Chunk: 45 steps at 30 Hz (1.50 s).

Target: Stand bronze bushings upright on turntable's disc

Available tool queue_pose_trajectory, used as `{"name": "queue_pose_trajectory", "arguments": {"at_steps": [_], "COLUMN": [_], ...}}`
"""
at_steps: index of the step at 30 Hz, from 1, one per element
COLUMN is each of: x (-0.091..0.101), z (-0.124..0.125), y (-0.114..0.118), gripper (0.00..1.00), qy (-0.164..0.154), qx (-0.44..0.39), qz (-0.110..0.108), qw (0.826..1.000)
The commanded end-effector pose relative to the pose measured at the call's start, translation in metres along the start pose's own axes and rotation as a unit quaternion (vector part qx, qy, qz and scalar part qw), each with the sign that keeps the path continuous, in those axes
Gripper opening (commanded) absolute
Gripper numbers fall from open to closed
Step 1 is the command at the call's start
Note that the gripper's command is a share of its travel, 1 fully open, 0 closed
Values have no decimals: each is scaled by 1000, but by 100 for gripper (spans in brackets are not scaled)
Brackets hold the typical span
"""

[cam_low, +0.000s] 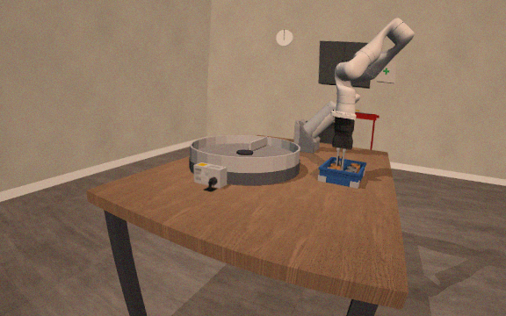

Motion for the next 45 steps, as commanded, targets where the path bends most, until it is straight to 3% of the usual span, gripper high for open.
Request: {"name": "queue_pose_trajectory", "arguments": {"at_steps": [1,11,45], "x": [-7,-20,-20], "z": [0,0,0], "y": [0,0,0], "gripper": [36,36,36], "qy": [0,0,0], "qx": [1,1,1], "qz": [2,1,1], "qw": [1000,1000,1000]}}
Point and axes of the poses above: the point where the finger pads meet when closed, its own x axis back along the fingers, its own y axis across the jaws, z = x × y, the point moved 5 cm from there along x, back along the fingers, and after that the axes turned 11 degrees about -x, right-handed, at the moved point
